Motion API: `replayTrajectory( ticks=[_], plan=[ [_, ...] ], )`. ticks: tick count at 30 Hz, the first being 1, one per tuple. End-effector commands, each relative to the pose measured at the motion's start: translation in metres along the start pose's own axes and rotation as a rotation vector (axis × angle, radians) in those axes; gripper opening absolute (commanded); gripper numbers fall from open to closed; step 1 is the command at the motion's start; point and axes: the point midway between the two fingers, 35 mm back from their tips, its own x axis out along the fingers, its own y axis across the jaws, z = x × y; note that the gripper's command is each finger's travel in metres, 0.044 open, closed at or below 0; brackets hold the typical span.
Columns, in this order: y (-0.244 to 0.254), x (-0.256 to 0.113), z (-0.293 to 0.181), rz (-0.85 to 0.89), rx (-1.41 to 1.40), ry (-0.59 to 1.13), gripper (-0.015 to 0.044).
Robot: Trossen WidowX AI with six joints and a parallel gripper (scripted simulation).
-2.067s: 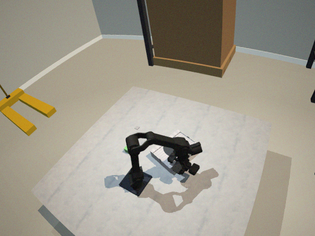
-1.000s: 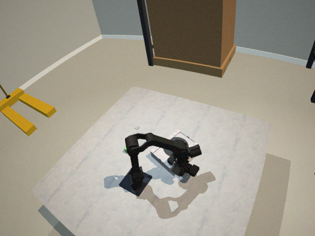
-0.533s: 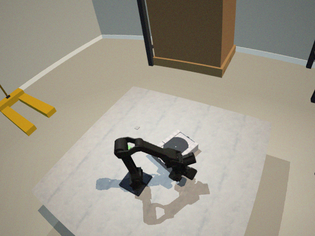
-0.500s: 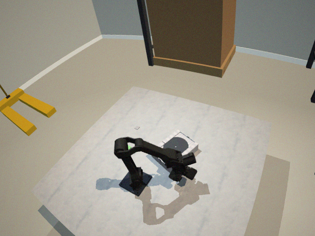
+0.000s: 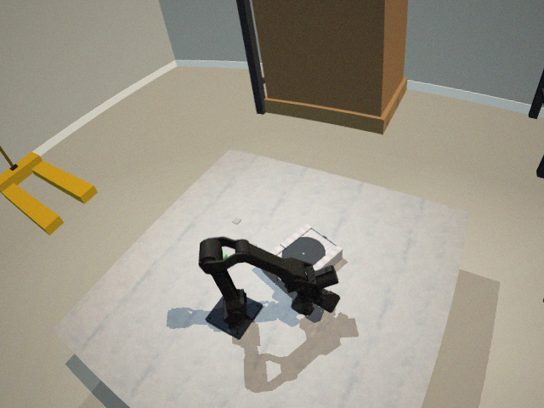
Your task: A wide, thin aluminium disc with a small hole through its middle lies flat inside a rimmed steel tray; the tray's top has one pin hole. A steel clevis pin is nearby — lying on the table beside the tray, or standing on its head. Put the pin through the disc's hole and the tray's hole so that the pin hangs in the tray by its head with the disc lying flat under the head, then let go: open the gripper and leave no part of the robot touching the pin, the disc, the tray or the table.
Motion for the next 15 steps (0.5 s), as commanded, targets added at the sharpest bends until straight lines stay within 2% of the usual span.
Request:
replayTrajectory(
  ticks=[1,10,12,15],
  plan=[
    [-0.0014,0.0008,0.0007,-0.006,-0.003,0.002,0.012],
    [-0.0014,0.0008,0.0007,-0.006,-0.003,0.002,0.012],
    [-0.0014,0.0008,0.0007,-0.006,-0.003,0.002,0.0067],
    [-0.0014,0.0008,0.0007,-0.006,-0.003,0.002,0.0048]
  ],
)
